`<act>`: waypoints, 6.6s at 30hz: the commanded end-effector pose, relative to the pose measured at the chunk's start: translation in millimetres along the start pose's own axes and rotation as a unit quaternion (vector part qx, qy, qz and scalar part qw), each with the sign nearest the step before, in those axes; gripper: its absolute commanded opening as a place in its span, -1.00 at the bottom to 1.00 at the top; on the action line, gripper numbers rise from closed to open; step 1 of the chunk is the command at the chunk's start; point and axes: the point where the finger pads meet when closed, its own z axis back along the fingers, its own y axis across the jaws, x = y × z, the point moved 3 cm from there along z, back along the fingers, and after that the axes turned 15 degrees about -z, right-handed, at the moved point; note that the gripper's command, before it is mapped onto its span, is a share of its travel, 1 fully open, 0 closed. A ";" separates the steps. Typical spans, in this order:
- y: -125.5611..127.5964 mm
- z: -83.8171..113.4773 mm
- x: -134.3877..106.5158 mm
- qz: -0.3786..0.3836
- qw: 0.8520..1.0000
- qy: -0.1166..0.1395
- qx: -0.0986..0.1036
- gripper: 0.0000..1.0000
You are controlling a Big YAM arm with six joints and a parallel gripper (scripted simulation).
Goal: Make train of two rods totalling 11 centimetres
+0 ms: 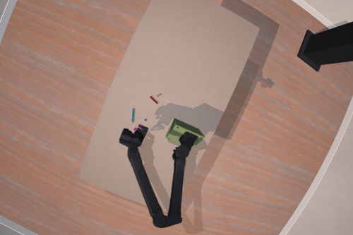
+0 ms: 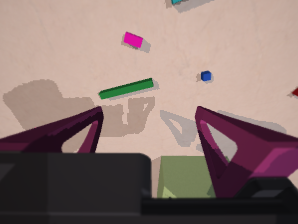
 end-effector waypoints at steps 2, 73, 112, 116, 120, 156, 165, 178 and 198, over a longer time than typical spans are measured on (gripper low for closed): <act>-3.2 11.4 54.3 0.002 1.000 -0.015 0.002 1.00; -43.8 5.1 141.6 0.005 1.000 -0.010 0.002 1.00; -44.1 5.2 141.7 0.004 1.000 -0.010 0.002 1.00; -58.7 7.2 140.7 -0.038 0.999 -0.012 0.001 1.00; -73.9 6.6 137.9 -0.100 0.995 -0.011 -0.001 1.00; -175.7 9.6 124.2 -0.543 0.840 -0.019 -0.002 1.00; -175.3 4.8 126.9 -0.577 0.817 -0.016 -0.007 1.00; -220.4 8.4 108.3 -0.721 0.693 -0.018 0.002 1.00; -253.8 6.5 91.4 -0.842 0.539 -0.011 0.005 1.00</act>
